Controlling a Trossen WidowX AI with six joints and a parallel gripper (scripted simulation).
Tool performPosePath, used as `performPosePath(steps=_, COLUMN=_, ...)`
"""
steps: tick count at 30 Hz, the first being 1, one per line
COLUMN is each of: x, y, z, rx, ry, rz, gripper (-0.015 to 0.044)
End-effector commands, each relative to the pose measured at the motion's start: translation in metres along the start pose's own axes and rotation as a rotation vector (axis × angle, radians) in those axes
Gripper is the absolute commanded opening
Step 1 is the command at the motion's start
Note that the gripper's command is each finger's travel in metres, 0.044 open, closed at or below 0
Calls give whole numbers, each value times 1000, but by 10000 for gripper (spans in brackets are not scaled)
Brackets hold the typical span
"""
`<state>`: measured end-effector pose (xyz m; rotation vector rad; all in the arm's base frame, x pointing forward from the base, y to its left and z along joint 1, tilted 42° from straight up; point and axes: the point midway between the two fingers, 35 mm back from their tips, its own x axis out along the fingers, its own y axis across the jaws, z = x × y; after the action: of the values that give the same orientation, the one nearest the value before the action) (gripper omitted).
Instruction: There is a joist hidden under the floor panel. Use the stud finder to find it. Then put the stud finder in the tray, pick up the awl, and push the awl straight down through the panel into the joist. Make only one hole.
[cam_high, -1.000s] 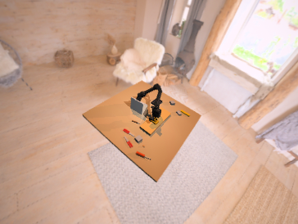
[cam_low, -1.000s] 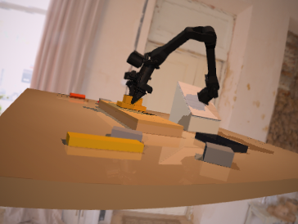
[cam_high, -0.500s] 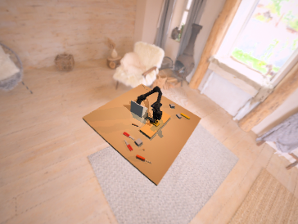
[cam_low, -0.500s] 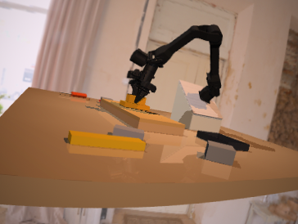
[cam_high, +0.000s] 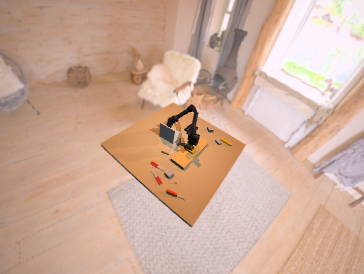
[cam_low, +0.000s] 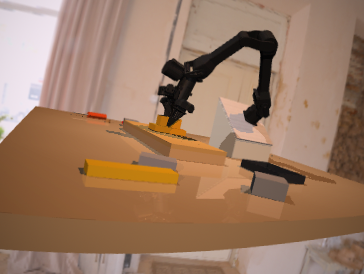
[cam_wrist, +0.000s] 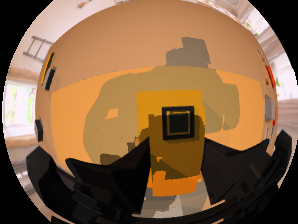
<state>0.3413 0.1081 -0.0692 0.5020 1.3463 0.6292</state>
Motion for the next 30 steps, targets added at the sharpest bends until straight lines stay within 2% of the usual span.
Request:
performPosePath(steps=1, x=1, y=8, z=-1, rx=-3, ry=2, rz=9, gripper=0)
performPosePath(steps=30, x=0, y=51, z=-1, rx=-2, ry=2, rz=11, gripper=0)
